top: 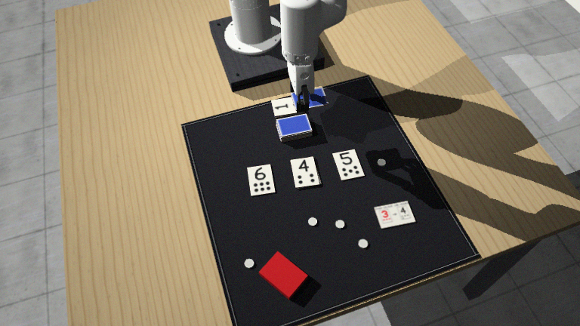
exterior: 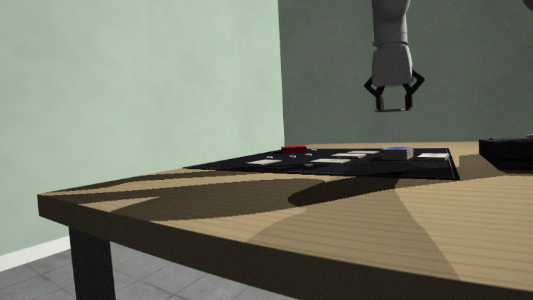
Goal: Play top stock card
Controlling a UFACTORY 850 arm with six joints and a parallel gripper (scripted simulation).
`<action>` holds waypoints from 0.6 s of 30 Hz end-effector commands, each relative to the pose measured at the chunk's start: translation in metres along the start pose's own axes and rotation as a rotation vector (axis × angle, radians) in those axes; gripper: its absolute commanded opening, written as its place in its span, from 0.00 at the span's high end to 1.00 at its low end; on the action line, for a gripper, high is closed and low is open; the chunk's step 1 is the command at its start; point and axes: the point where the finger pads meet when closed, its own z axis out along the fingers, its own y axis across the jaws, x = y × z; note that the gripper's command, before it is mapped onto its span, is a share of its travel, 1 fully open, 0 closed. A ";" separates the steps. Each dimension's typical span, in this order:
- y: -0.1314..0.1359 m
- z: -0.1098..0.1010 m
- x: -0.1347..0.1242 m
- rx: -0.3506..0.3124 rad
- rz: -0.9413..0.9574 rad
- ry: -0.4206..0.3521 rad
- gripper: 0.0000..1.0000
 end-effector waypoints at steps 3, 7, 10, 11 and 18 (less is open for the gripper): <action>-0.002 0.000 -0.026 0.002 -0.001 0.000 0.40; -0.002 0.000 -0.045 0.002 -0.001 0.000 0.40; -0.003 0.000 -0.053 0.002 -0.001 0.000 0.40; -0.003 0.000 -0.055 0.002 -0.001 0.000 0.40; -0.003 0.000 -0.057 0.002 -0.001 0.000 0.40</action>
